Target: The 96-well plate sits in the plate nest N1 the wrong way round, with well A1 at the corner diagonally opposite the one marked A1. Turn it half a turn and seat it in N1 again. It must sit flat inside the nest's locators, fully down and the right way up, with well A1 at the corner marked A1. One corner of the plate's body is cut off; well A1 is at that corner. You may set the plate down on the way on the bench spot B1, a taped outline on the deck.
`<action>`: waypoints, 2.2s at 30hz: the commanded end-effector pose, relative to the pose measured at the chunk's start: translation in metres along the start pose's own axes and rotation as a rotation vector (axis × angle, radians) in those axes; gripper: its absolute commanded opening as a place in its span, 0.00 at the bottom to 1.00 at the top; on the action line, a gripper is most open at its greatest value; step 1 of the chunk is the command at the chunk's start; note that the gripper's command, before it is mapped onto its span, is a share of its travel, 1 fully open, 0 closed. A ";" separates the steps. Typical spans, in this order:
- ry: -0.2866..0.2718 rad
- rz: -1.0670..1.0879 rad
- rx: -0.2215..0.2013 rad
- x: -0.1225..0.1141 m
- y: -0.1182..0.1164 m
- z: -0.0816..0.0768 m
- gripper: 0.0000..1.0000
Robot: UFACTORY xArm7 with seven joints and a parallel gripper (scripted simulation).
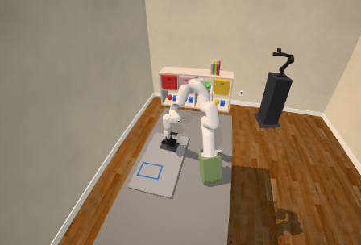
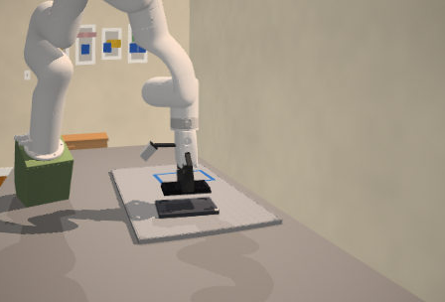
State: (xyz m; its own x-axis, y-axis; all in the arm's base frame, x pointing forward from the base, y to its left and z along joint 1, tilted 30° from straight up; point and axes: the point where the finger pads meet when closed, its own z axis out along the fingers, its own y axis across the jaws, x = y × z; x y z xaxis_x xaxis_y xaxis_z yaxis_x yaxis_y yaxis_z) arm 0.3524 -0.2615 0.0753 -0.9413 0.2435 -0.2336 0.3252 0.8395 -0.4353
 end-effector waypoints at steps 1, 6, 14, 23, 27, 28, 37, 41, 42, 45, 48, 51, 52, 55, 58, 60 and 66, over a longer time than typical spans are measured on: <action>-0.002 0.000 -0.001 -0.001 0.001 0.009 0.00; -0.002 0.000 -0.001 -0.001 0.001 0.017 0.00; -0.002 0.000 -0.001 -0.002 0.001 0.027 0.00; -0.002 0.000 -0.001 -0.002 0.001 0.032 0.00; -0.002 0.000 -0.001 -0.002 0.001 0.032 0.00; -0.002 0.000 -0.001 -0.002 0.001 0.032 0.00; -0.002 0.000 -0.001 -0.001 0.000 0.032 0.00; -0.002 0.000 -0.001 -0.001 0.000 0.032 0.00; -0.002 0.000 -0.001 -0.001 0.000 0.032 0.00; -0.002 0.000 -0.001 -0.001 0.000 0.032 0.00; -0.002 0.000 -0.001 -0.001 0.000 0.033 0.00; -0.002 0.000 -0.001 -0.001 0.000 0.033 0.00; -0.002 0.000 -0.001 -0.001 0.000 0.033 0.00; -0.002 0.000 -0.001 -0.001 0.000 0.034 0.00; -0.002 0.000 -0.001 -0.001 0.000 0.034 0.00; -0.002 0.000 -0.001 -0.001 0.000 0.035 0.00; -0.002 0.000 -0.001 -0.001 0.000 0.035 0.00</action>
State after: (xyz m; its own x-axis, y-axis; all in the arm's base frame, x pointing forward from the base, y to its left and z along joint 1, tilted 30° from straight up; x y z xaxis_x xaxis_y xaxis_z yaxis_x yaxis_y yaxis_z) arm 0.3558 -0.2785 0.0445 -0.9414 0.2436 -0.2333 0.3251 0.8398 -0.4347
